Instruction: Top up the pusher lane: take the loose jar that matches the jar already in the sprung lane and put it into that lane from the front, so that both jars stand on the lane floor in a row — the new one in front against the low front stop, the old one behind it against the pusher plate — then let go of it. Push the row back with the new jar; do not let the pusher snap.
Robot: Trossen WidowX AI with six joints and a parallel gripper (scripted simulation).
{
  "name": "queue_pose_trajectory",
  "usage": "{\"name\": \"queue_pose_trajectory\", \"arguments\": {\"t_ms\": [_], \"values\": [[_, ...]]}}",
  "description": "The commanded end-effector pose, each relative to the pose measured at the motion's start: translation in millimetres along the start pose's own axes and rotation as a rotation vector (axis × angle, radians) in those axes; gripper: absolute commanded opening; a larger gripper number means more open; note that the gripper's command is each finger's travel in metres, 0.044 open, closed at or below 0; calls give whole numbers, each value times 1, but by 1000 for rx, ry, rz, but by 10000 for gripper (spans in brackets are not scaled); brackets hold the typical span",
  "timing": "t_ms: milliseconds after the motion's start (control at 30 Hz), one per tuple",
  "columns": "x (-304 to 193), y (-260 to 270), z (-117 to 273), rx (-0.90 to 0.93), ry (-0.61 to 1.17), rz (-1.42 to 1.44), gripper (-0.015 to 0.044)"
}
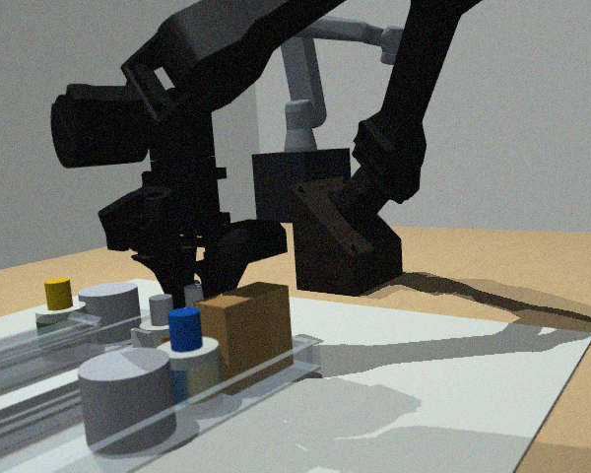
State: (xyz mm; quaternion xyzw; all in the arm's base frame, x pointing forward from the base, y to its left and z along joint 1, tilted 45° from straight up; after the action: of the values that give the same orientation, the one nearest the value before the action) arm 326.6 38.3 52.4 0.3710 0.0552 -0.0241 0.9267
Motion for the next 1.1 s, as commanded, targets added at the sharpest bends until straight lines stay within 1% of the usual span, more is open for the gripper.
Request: {"name": "queue_pose_trajectory", "arguments": {"t_ms": [0,1067], "values": [[0,1,0,6,-7,5,0],[-6,-1,0,6,-7,5,0]]}}
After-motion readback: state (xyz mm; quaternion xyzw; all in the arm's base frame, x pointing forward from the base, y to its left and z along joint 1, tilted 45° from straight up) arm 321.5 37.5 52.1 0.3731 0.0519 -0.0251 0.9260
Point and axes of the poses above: the point midway between the two fingers, 35 mm back from their tips, its own z axis back along the fingers, its own y axis across the jaws, x = y × z, the point moved 7 cm from there along z, back along the fingers, and after that the axes turned 9 degrees about -z, right-handed, at the moved point
